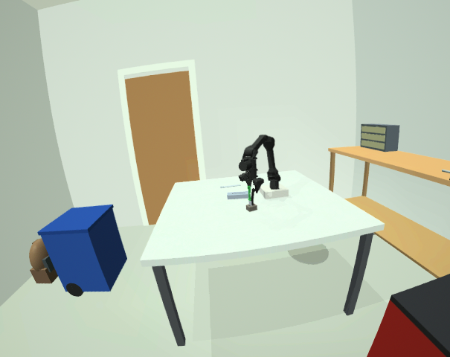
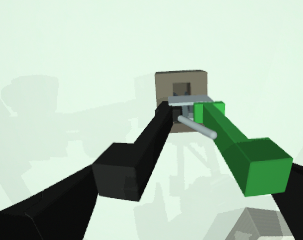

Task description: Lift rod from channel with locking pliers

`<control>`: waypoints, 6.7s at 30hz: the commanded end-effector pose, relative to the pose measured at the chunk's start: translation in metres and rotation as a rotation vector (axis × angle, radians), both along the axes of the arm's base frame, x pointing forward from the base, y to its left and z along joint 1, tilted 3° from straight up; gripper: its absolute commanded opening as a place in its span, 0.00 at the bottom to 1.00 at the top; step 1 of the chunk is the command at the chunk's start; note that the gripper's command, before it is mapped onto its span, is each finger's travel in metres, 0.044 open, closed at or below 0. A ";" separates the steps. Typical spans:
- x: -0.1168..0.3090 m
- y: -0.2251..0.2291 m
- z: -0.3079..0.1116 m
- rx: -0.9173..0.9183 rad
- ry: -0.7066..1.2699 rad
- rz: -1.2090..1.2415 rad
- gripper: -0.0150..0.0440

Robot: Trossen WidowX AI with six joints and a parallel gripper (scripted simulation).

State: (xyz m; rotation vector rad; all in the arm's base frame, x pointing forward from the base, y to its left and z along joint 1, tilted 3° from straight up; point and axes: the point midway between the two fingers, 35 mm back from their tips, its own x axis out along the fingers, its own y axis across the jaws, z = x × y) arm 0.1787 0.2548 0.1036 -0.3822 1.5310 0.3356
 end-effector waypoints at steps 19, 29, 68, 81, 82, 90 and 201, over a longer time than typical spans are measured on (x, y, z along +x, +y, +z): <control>0.012 0.004 -0.020 -0.005 -0.004 0.001 1.00; 0.012 0.003 -0.030 -0.005 -0.004 0.001 1.00; 0.012 0.003 -0.030 -0.005 -0.004 0.001 0.92; 0.012 0.003 -0.030 -0.005 -0.004 0.001 0.89; 0.012 0.003 -0.030 -0.005 -0.004 0.001 0.88; 0.012 0.003 -0.030 -0.005 -0.004 0.001 0.87; 0.067 -0.073 0.016 0.021 -0.003 -0.149 0.80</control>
